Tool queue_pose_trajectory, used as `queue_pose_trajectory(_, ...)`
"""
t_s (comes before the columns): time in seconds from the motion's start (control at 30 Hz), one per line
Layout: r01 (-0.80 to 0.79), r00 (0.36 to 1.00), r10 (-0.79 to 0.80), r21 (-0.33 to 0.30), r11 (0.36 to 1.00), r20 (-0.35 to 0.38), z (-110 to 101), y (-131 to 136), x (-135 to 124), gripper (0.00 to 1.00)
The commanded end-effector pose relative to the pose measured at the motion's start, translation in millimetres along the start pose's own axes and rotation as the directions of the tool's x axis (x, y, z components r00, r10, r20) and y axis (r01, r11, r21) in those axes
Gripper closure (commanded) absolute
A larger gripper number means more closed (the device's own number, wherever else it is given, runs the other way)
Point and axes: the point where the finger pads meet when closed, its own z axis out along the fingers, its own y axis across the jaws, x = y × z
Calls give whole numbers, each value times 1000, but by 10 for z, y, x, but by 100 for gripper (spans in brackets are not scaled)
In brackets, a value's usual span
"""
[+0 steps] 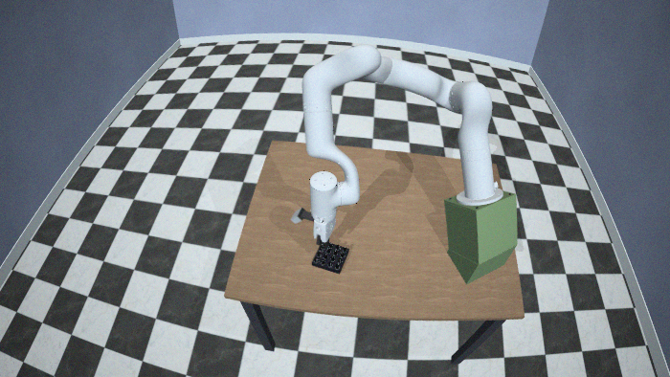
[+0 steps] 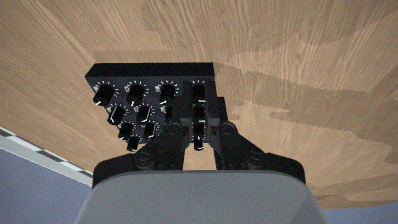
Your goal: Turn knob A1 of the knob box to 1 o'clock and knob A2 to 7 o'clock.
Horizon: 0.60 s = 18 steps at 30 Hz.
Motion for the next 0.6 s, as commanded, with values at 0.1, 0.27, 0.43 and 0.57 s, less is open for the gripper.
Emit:
queue_pose_trajectory(0.1, -21, 1000, 21, 1, 1000, -2, -6, -4, 8, 92)
queue_pose_trajectory(0.27, -24, 1000, 24, 1, 1000, -2, -6, -4, 8, 92)
queue_pose_trajectory(0.43, -24, 1000, 24, 1, 1000, -2, -6, -4, 8, 92)
queue_pose_trajectory(0.57, -24, 1000, 24, 1, 1000, -2, -6, -4, 8, 92)
